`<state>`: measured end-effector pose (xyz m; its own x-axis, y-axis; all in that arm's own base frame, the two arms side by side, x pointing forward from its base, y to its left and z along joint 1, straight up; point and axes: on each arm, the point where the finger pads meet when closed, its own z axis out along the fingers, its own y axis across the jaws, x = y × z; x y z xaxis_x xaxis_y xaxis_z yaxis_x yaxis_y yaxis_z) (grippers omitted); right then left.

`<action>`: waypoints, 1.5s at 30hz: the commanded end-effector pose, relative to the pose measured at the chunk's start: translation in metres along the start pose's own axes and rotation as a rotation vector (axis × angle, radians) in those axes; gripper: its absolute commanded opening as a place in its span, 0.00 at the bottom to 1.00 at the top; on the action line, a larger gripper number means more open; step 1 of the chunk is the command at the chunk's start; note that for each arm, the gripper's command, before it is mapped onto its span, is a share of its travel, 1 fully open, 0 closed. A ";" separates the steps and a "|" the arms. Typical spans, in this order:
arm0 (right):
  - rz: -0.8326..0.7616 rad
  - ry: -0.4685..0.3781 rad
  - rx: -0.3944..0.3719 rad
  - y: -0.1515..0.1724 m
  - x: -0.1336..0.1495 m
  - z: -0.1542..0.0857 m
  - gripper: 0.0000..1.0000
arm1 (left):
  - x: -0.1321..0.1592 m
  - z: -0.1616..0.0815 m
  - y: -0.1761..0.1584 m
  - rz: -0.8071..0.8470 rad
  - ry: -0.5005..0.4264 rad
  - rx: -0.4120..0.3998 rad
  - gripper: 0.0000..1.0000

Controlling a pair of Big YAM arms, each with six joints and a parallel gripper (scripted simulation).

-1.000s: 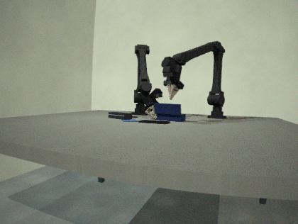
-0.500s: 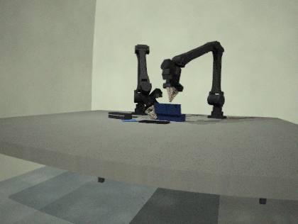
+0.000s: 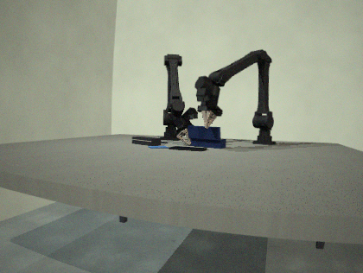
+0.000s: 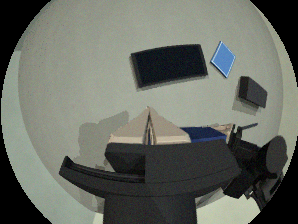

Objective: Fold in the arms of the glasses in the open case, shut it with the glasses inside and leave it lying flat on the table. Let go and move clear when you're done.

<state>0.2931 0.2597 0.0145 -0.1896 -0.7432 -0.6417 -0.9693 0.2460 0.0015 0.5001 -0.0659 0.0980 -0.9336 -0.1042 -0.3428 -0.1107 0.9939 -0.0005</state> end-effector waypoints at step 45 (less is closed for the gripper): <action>-0.025 -0.062 0.058 -0.028 -0.033 -0.007 0.57 | 0.055 0.016 -0.003 0.004 0.043 -0.005 0.00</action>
<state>0.2923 0.2598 0.0142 -0.1800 -0.7456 -0.6416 -0.9715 0.2371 -0.0030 0.4755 -0.0683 0.0879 -0.9254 -0.1071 -0.3635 -0.1131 0.9936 -0.0048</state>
